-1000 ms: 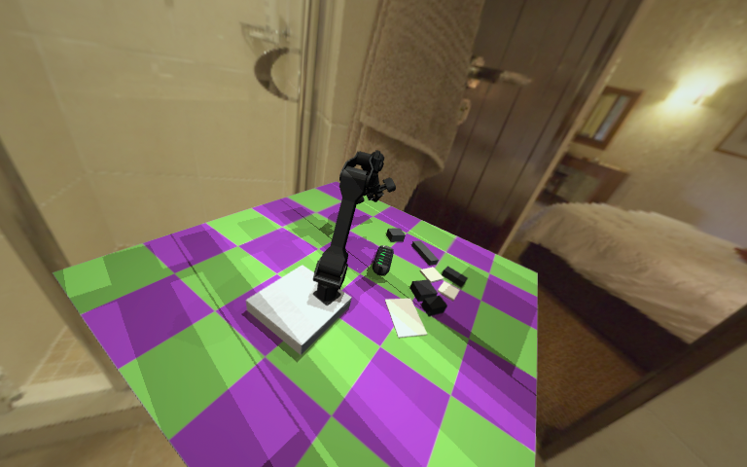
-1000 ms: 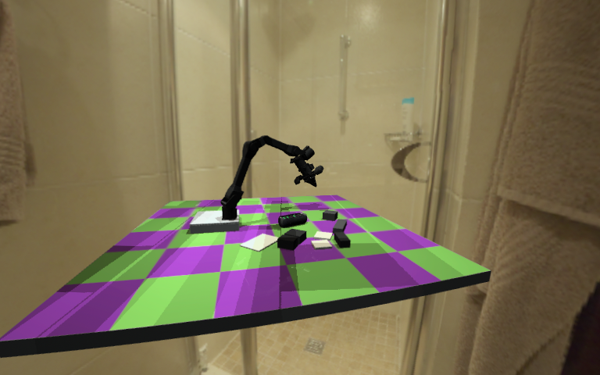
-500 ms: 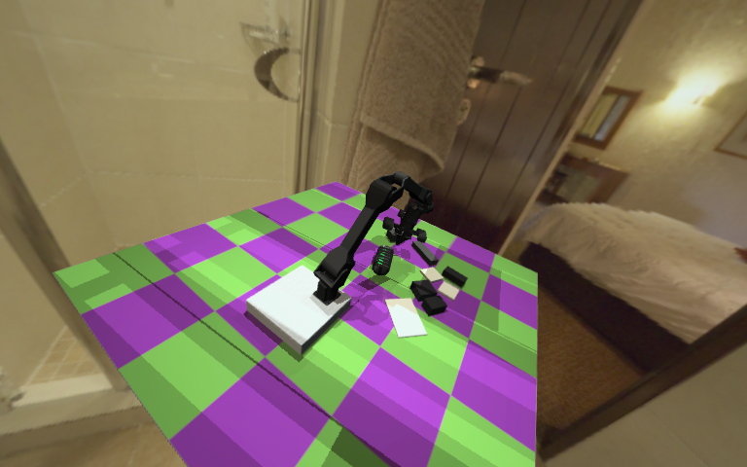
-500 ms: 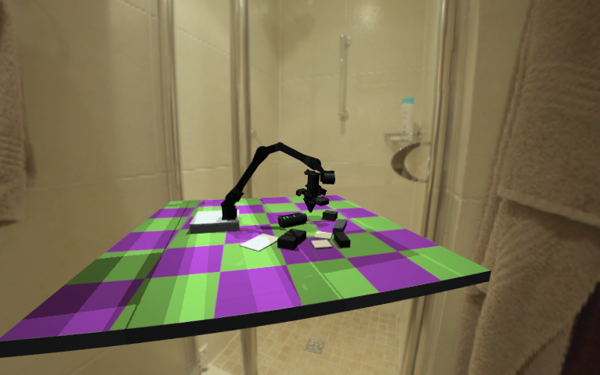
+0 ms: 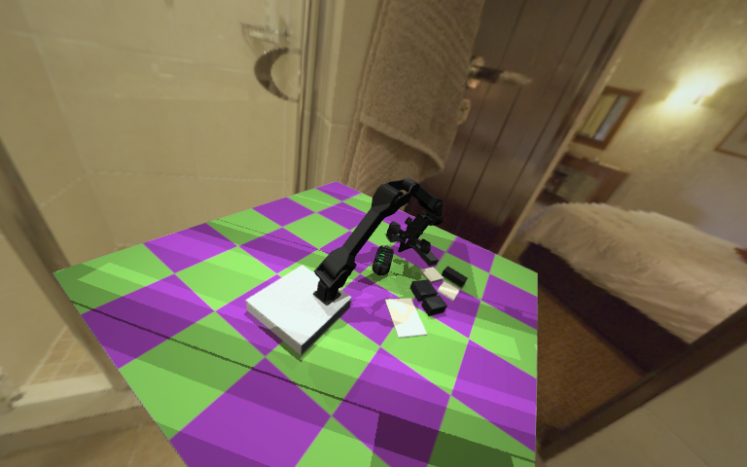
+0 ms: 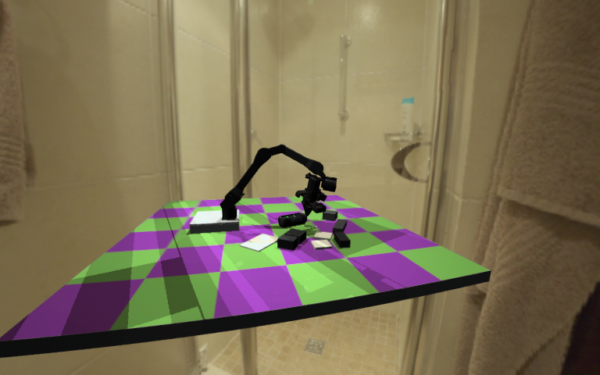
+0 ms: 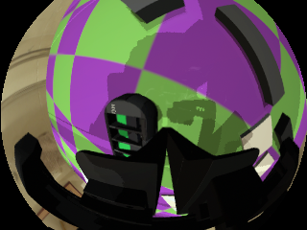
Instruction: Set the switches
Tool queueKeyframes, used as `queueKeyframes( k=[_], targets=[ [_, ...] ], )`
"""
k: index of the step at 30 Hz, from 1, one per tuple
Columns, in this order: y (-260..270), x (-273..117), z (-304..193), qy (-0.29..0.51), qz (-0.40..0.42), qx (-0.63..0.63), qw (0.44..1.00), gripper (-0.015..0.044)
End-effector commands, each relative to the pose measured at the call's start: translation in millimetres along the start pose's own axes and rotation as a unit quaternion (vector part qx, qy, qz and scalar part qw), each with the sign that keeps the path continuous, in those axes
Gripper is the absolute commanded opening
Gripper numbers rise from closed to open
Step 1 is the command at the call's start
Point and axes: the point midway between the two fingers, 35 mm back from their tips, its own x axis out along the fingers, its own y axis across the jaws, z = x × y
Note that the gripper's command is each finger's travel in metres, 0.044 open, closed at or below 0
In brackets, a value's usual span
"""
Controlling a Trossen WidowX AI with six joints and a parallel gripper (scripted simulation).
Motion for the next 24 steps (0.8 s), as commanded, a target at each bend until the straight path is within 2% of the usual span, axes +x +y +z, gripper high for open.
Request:
queueKeyframes(
  k=[1,24],
  targets=[
    [-1.3,7.8,-0.5,0.001,0.004,0.0,1.0,0.0],
    [-10.8,43.8,-0.6,0.0,0.004,-0.001,1.0,0.0]
  ],
)
